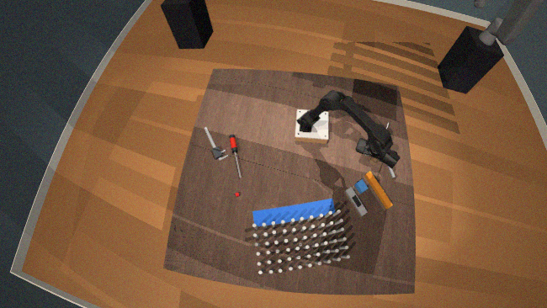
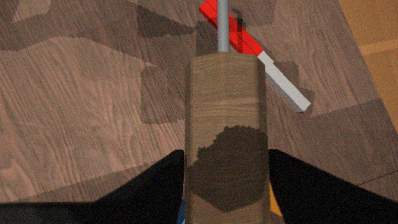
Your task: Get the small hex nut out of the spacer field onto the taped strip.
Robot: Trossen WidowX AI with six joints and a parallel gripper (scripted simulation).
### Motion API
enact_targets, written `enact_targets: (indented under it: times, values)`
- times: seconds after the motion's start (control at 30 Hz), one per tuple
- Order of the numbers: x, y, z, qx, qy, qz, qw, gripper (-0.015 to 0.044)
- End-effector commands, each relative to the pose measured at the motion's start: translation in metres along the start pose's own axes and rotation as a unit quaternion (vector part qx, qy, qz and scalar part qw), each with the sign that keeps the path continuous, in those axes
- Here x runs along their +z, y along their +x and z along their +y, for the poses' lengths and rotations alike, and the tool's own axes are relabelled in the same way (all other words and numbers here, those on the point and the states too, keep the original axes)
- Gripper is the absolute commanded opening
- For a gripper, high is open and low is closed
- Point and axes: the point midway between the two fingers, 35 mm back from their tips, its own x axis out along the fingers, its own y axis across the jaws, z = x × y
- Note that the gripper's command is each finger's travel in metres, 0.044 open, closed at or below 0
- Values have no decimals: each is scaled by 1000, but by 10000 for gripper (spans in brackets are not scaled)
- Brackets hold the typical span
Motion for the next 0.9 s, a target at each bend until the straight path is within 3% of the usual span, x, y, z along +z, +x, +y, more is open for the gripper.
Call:
enact_targets:
  times: [0.0, 0.43, 0.87]
  values:
    - [-18, -13, 9, -16, 56, 21, 998, 0]
    - [-77, -54, 50, -73, 248, 88, 962, 0]
    - [-122, -89, 104, -136, 431, 144, 880, 0]
